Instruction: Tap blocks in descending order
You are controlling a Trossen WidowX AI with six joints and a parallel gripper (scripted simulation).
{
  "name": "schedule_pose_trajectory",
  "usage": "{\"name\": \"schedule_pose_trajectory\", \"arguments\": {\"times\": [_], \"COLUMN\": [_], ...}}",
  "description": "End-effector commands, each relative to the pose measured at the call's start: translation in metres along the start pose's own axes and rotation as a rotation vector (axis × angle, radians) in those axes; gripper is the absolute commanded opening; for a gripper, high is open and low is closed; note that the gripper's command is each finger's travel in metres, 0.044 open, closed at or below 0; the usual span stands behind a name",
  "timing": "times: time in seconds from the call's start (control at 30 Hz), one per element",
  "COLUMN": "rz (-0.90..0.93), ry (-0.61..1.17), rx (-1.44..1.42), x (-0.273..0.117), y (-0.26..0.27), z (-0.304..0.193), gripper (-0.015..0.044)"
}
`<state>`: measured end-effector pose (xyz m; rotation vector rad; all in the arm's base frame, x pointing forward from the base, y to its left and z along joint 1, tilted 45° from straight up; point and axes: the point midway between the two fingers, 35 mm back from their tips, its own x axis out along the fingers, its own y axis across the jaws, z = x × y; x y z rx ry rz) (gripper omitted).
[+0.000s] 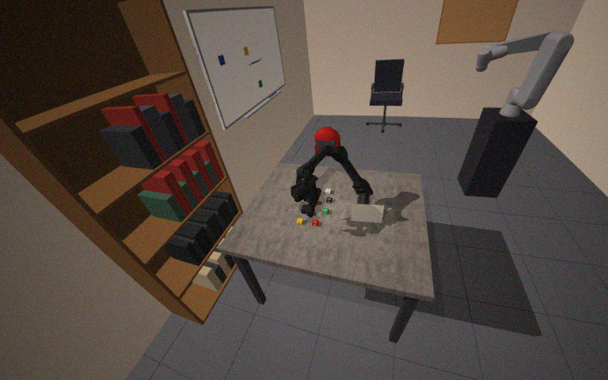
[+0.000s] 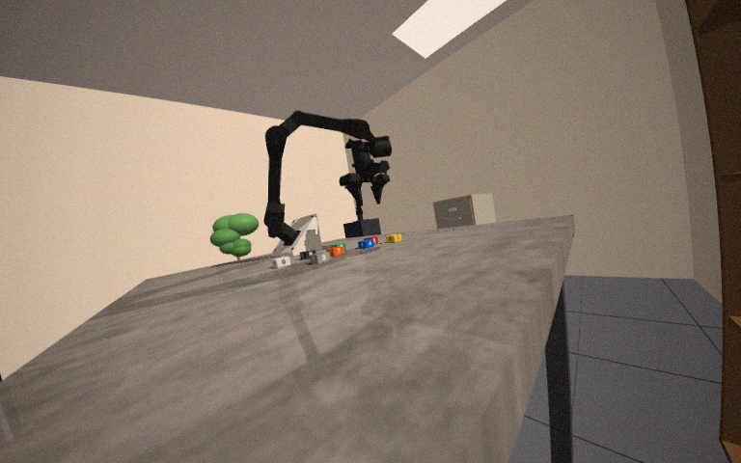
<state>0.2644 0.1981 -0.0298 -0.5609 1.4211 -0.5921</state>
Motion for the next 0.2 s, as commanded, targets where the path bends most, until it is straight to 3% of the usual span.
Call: {"name": "schedule_pose_trajectory", "arguments": {"times": [0.0, 0.17], "rz": [-0.021, -0.021], "ry": [0.008, 0.008], "rx": [0.028, 0.028], "x": [0.0015, 0.0015], "y": [0.0228, 0.0228], "z": [-0.0138, -0.0138], "gripper": [0.0400, 0.0400]}}
